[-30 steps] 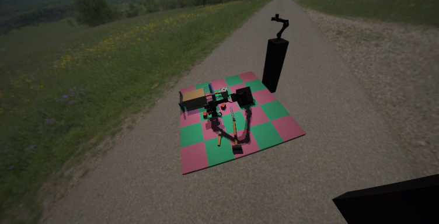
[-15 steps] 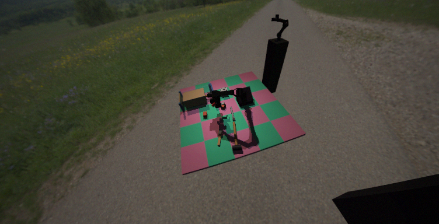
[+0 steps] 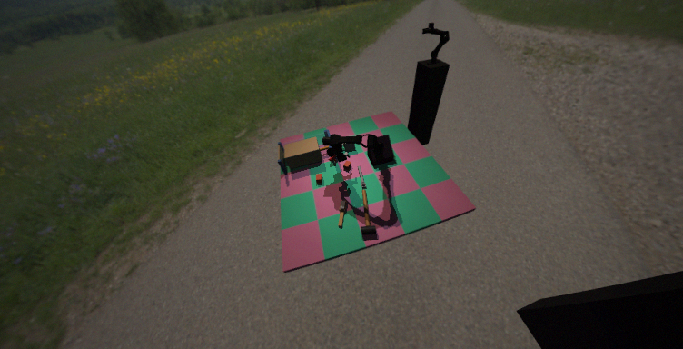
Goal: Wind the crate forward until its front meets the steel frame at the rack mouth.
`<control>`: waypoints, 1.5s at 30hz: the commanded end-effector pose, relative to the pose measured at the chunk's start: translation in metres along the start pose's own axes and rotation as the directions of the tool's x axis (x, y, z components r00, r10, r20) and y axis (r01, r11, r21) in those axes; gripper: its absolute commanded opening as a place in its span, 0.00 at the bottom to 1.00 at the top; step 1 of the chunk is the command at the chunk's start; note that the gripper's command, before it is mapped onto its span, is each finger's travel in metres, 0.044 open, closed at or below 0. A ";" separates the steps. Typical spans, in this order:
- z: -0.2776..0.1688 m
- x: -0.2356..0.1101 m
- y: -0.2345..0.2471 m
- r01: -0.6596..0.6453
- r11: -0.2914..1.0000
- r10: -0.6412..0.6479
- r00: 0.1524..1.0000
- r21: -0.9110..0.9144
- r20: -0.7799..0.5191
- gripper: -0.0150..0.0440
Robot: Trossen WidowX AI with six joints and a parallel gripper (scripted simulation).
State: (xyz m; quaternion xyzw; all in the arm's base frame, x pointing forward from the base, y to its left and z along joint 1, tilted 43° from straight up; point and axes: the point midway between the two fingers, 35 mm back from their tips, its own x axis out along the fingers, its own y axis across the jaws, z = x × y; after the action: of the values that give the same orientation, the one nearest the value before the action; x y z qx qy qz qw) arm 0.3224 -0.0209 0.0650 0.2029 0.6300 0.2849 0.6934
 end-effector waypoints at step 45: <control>-0.110 -0.032 -0.162 0.022 0.477 0.048 0.998 -0.879 0.051 0.25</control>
State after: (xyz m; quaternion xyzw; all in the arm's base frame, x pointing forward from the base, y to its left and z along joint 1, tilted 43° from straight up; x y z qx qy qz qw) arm 0.2437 -0.1633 -0.0222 -0.1446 0.3930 0.5489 0.7234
